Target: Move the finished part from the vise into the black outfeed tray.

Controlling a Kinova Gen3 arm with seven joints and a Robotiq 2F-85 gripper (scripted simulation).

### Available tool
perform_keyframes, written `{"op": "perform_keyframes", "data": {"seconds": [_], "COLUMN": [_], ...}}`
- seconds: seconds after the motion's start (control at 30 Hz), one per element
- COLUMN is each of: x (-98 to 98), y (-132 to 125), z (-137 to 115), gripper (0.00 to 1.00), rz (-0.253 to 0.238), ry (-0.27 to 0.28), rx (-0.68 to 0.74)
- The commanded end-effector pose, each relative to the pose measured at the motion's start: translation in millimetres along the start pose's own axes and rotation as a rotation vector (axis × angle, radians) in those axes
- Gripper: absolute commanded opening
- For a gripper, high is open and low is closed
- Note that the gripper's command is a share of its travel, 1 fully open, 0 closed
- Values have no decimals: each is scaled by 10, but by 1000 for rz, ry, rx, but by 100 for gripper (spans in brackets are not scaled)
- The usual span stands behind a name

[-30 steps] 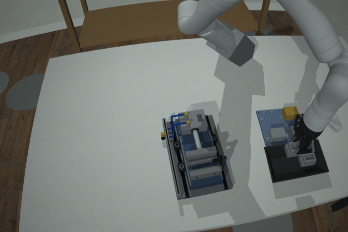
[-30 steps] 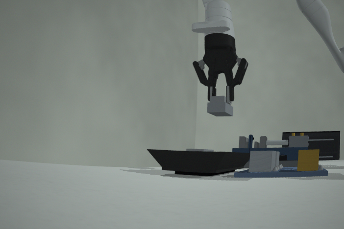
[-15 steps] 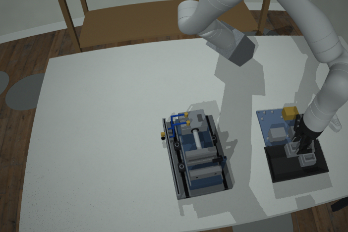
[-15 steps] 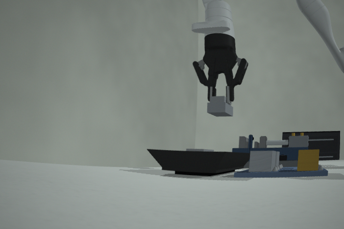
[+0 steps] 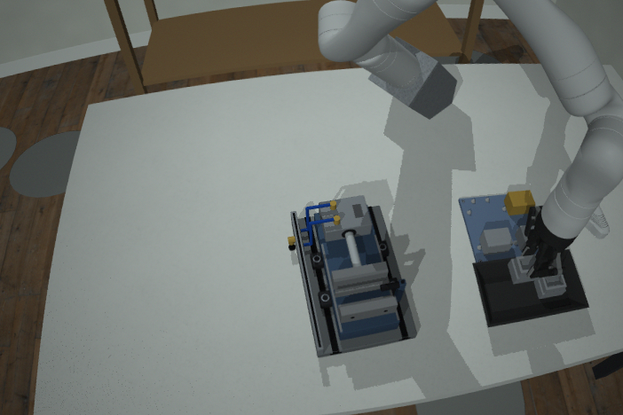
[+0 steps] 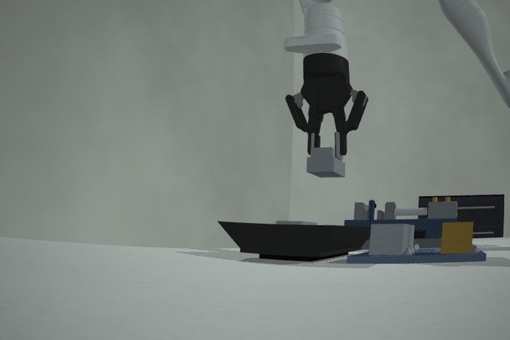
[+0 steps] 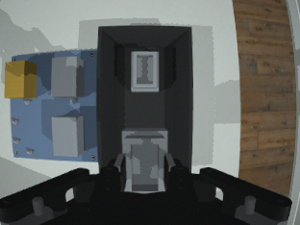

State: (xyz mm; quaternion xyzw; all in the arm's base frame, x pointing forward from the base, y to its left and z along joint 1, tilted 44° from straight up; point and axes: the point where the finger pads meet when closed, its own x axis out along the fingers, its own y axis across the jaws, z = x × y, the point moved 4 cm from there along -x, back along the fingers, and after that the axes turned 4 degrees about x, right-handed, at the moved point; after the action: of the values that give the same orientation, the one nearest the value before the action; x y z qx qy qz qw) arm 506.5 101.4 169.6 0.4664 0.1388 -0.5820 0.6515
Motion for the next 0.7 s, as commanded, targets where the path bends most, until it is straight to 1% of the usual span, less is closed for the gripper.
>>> {"op": "perform_keyframes", "data": {"seconds": [0.0,0.43,0.5,0.67], "x": [22,219,219,316], "y": [1,1,1,1], "z": [1,1,1,1], "gripper": [0,0,0,0], "rz": [0,0,0,0], "ry": [-1,-1,-1,-1], "rx": [0,0,0,0]}}
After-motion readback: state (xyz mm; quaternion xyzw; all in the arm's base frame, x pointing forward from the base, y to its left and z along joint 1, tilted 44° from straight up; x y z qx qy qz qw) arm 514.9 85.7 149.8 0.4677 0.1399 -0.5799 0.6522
